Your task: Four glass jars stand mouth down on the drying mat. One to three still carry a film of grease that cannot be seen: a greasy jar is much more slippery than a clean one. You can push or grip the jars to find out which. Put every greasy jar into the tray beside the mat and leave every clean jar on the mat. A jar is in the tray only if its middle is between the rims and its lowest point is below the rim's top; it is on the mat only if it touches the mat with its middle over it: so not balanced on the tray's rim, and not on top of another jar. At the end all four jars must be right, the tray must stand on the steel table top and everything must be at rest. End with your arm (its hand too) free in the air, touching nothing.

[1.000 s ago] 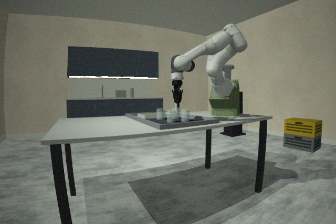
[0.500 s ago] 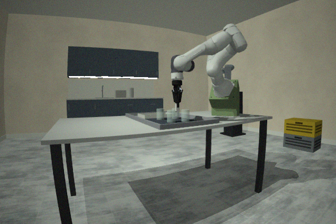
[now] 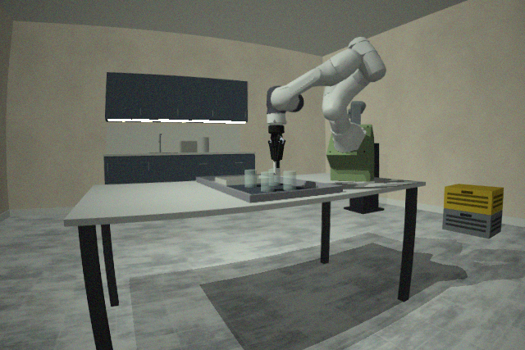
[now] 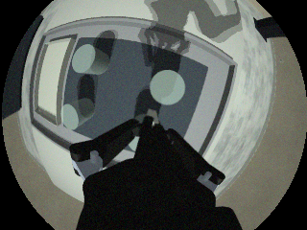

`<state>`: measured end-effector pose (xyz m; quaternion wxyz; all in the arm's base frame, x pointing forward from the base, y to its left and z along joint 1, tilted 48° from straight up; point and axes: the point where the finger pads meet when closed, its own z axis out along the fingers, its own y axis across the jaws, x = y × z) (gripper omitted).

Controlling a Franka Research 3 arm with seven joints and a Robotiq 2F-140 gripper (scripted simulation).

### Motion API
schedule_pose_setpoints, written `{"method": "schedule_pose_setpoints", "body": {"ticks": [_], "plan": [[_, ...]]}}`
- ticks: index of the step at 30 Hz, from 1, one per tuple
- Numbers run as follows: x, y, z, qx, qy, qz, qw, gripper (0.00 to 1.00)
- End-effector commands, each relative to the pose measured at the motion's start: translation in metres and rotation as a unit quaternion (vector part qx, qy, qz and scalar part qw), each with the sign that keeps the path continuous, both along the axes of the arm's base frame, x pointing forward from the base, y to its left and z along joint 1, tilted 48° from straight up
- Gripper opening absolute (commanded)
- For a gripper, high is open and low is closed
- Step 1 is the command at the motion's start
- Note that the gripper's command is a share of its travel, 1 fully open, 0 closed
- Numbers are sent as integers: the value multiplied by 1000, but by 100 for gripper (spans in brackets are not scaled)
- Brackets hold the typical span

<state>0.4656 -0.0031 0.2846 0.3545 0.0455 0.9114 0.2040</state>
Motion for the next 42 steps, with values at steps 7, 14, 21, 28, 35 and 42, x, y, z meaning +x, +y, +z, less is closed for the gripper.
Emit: {"method": "schedule_pose_setpoints", "body": {"ticks": [7,14,21,28,35,42], "plan": [[1,-1,0,-2,0,0,1000,0],[2,-2,1,-2,0,0,1000,0],[3,-2,1,-2,0,0,1000,0],[3,-2,2,-2,0,0,1000,0],[4,-2,2,-2,0,0,1000,0],[4,-2,3,-2,0,0,1000,0]]}}
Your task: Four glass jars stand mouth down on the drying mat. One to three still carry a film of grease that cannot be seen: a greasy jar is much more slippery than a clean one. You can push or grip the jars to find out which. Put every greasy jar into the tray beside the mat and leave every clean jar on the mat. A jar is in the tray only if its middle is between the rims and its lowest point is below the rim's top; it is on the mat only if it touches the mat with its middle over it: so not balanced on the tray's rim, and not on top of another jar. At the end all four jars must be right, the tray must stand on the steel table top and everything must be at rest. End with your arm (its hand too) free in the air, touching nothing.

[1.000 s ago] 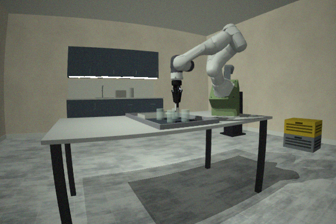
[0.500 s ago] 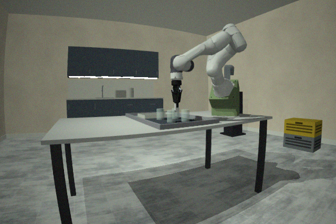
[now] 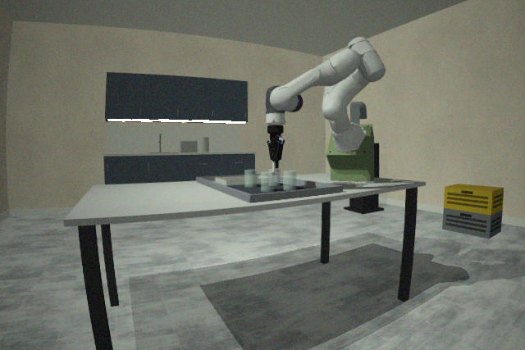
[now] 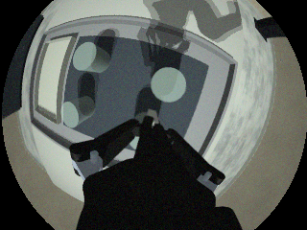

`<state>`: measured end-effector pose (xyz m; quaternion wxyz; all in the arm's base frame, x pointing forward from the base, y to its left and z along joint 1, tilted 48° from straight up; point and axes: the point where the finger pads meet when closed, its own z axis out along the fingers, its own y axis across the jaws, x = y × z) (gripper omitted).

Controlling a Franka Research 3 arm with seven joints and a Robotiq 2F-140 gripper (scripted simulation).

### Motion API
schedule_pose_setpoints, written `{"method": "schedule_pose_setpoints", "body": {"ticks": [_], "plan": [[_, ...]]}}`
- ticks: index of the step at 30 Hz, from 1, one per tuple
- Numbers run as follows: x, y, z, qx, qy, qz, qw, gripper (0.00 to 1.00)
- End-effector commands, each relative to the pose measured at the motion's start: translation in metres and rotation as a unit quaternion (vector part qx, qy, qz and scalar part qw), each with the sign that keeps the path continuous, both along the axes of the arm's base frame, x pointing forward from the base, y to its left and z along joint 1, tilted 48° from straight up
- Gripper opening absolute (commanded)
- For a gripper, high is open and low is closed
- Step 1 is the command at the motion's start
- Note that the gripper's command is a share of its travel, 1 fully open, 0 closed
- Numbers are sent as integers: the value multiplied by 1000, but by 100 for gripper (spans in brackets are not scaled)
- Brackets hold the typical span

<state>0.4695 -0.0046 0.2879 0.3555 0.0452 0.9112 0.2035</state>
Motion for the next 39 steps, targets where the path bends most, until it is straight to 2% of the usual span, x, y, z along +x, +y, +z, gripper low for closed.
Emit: {"method": "schedule_pose_setpoints", "body": {"ticks": [1,39], "plan": [[0,-1,0,-2,1,0,1000,0],[1,-3,5,-2,1,0,1000,0]]}}
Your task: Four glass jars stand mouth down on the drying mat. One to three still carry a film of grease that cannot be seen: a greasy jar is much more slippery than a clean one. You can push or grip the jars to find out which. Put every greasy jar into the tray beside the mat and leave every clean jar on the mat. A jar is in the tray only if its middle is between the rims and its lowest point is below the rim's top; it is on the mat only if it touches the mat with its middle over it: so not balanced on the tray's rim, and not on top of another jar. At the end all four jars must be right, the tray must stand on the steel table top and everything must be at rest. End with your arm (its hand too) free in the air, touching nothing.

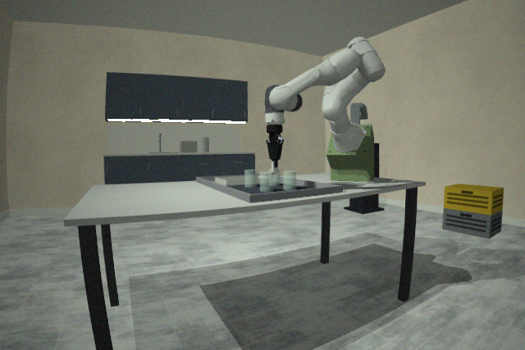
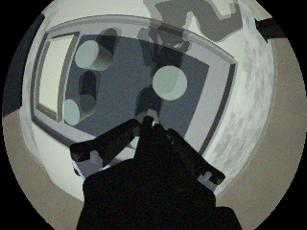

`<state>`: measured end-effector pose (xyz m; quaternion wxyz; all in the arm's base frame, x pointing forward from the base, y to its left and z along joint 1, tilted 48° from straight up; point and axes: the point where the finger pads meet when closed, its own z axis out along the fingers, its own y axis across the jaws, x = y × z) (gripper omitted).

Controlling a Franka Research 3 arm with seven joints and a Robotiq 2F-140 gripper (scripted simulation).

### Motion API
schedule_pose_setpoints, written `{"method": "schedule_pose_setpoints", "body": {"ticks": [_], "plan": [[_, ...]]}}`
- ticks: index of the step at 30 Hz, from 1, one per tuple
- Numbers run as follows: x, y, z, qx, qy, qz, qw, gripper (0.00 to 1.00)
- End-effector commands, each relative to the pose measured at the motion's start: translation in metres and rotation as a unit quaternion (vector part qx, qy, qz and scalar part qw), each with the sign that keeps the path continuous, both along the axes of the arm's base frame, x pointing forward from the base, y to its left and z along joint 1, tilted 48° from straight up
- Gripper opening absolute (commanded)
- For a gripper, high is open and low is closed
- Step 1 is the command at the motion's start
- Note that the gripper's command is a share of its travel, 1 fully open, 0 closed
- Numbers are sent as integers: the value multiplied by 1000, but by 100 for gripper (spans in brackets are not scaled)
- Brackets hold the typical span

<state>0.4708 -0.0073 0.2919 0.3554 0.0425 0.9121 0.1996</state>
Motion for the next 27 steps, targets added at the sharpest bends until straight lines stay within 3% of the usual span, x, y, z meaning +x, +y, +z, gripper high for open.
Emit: {"method": "schedule_pose_setpoints", "body": {"ticks": [1,27], "plan": [[0,-1,1,3,1,-1,1000,0],[1,-2,5,3,1,-1,1000,0]]}}
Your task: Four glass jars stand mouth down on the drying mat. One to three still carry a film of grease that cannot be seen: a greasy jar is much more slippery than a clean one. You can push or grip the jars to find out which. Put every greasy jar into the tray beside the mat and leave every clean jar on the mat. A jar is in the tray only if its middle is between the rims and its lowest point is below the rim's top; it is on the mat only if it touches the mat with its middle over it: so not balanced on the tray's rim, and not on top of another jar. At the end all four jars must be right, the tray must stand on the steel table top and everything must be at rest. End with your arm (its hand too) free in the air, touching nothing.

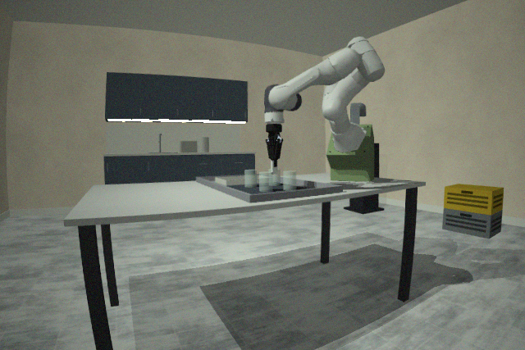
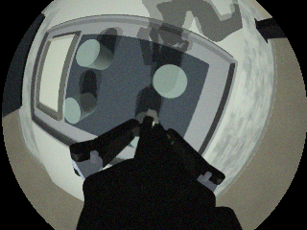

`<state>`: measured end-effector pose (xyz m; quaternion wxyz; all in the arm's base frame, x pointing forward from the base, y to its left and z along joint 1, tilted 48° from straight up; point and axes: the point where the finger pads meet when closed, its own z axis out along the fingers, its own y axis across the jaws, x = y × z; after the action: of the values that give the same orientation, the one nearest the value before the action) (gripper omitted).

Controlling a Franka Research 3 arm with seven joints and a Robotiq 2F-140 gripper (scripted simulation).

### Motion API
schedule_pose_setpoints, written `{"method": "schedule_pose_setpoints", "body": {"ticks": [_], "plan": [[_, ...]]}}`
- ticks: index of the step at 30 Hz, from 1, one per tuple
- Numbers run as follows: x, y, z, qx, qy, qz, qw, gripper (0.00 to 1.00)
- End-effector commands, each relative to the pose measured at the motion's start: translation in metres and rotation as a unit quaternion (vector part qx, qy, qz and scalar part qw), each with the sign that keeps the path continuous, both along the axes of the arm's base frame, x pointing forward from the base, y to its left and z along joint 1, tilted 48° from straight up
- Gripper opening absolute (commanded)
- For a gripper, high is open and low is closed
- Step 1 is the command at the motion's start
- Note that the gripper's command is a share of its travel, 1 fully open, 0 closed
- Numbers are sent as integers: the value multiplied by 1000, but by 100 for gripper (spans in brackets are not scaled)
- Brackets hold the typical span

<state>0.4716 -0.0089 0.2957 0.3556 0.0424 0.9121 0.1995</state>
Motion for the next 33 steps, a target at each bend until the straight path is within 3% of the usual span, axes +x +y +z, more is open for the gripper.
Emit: {"method": "schedule_pose_setpoints", "body": {"ticks": [1,23,33], "plan": [[0,0,1,3,1,-1,1000,0],[0,-2,4,3,1,-1,1000,0],[-11,6,-16,3,1,-1,1000,0]]}}
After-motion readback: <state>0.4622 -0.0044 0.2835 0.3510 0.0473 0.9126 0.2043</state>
